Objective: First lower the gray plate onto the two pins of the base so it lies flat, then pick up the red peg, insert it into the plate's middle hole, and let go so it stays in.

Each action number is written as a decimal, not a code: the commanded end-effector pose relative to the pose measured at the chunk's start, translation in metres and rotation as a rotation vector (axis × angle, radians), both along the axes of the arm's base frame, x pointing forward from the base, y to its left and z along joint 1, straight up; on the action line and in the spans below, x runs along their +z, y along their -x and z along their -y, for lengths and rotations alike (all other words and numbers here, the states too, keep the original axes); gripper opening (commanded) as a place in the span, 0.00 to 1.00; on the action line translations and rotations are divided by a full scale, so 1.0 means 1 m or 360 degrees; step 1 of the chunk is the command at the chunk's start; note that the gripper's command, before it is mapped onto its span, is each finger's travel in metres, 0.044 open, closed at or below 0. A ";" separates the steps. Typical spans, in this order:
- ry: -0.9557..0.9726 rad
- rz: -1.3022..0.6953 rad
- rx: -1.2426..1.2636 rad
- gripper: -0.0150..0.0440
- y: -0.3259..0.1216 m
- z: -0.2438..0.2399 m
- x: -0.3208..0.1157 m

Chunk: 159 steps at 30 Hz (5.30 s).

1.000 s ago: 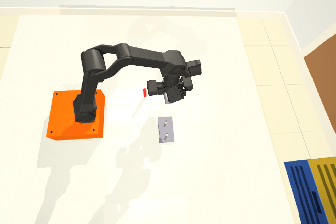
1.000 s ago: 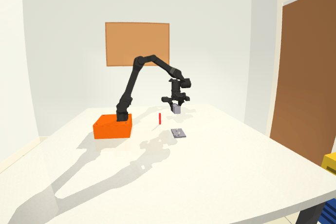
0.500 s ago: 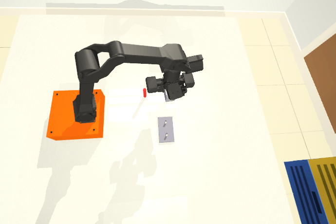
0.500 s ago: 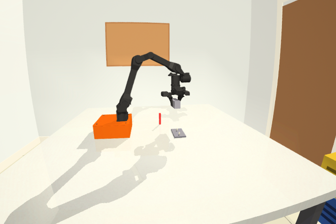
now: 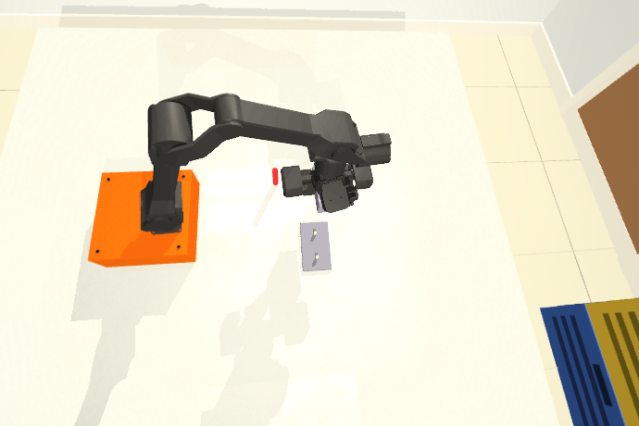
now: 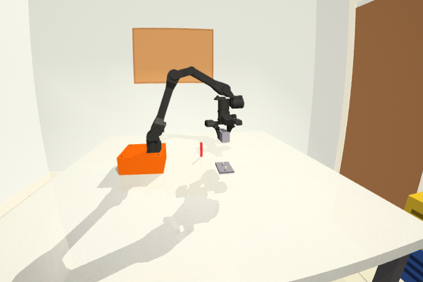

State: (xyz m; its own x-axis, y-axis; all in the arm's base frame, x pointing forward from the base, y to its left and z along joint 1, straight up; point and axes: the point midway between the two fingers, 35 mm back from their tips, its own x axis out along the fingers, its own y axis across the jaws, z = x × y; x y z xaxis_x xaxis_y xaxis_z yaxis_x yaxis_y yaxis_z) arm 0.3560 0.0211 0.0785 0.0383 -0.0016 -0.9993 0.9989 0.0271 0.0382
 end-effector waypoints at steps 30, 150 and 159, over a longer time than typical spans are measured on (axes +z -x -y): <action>0.0010 -0.0013 -0.0105 0.25 0.014 0.088 -0.053; 0.0001 -0.0025 0.0586 1.00 0.102 -0.087 0.018; 0.0001 -0.0025 0.0586 1.00 0.103 -0.085 -0.012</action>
State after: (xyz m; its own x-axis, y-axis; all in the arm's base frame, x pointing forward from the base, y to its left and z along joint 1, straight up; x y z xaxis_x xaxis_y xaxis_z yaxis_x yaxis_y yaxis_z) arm 0.2574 0.1060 0.0796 0.0322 0.0122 -0.9994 0.9220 0.3858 0.0344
